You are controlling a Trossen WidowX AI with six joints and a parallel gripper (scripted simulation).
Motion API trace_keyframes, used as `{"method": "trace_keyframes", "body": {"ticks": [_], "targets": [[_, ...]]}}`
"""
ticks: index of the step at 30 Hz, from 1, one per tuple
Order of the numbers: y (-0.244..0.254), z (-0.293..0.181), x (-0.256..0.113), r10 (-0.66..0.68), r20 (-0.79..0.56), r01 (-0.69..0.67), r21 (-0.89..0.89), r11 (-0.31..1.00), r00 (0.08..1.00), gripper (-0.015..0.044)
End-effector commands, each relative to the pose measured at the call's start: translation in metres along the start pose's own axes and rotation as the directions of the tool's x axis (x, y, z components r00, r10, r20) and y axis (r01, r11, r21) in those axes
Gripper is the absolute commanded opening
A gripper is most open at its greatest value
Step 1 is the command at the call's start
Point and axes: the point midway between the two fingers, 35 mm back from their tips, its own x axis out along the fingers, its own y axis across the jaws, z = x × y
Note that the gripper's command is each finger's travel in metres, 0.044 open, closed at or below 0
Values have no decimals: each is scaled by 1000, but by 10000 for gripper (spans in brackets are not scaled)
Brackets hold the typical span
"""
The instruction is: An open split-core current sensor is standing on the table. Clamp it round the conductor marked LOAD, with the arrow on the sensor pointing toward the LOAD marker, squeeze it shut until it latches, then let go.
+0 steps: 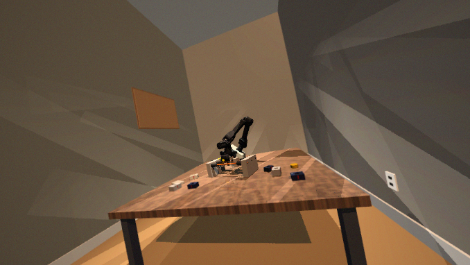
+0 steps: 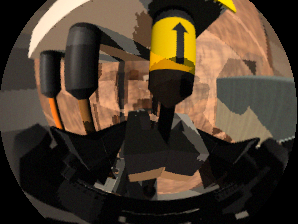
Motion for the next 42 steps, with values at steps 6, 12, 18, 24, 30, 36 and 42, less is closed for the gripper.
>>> {"method": "trace_keyframes", "body": {"ticks": [6,12,18,24,30,36,42], "targets": [[0,0,0,0,0,0,0,1000,1000,0],[0,0,-6,4,-1,-4,2,1000,1000,0],[0,0,-16,10,-3,-10,6,1000,1000,0],[-1,0,-15,6,-7,-6,15,1000,1000,0],[-1,0,-15,6,-7,-6,15,1000,1000,0],[-1,0,-15,6,-7,-6,15,1000,1000,79],[-1,0,-15,6,-7,-6,15,1000,1000,236]]}}
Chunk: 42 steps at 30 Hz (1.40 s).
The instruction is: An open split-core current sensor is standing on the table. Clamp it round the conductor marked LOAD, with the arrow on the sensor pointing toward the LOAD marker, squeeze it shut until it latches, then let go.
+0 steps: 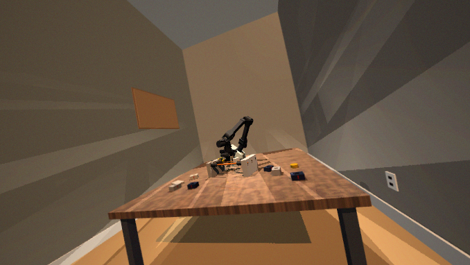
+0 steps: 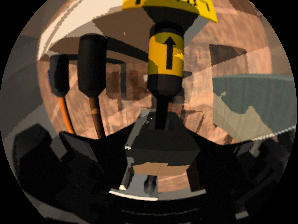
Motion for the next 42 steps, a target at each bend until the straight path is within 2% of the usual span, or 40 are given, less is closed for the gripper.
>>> {"method": "trace_keyframes", "body": {"ticks": [1,8,20,31,33,42], "targets": [[0,0,0,0,0,0,1,1000,1000,263],[0,0,-2,-1,1,1,0,1000,1000,440],[0,0,0,-1,-1,1,2,1000,1000,126],[0,0,0,-1,-1,1,2,1000,1000,53],[0,0,-1,0,0,0,1,1000,1000,0],[-1,0,-1,-2,-1,2,5,1000,1000,0]]}}
